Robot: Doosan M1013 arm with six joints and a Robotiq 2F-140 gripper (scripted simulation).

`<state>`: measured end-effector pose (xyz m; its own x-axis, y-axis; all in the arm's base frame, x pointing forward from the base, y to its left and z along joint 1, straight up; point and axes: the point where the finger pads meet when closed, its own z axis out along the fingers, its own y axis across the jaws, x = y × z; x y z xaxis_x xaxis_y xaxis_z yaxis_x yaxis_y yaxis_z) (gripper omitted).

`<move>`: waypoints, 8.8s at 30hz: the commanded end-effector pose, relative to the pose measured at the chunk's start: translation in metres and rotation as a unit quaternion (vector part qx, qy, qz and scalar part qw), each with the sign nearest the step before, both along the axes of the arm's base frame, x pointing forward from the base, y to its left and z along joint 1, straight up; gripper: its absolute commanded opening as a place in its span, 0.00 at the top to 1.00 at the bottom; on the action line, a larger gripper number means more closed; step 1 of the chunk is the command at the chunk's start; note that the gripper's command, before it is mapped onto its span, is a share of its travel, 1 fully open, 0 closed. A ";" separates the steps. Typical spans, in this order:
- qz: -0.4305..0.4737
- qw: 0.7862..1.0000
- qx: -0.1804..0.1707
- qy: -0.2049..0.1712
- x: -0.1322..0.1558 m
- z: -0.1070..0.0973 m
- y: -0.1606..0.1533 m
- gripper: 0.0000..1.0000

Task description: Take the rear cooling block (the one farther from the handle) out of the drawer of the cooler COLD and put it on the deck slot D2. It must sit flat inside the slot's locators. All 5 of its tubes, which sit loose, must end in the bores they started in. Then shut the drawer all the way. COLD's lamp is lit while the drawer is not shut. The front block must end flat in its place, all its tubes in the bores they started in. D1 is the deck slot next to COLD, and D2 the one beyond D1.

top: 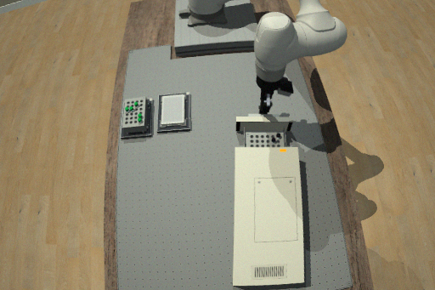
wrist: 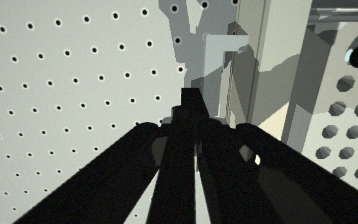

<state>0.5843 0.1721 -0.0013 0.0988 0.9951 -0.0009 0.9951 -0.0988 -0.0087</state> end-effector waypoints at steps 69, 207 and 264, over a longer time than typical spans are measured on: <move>0.003 1.000 0.001 -0.004 0.070 0.003 -0.005 0.90; 0.002 1.000 0.001 -0.004 0.107 0.002 -0.009 0.90; -0.001 1.000 0.001 -0.003 0.081 0.002 -0.006 0.90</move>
<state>0.6716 0.1653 0.0002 0.0937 0.9956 0.0017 0.9956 -0.0937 -0.0014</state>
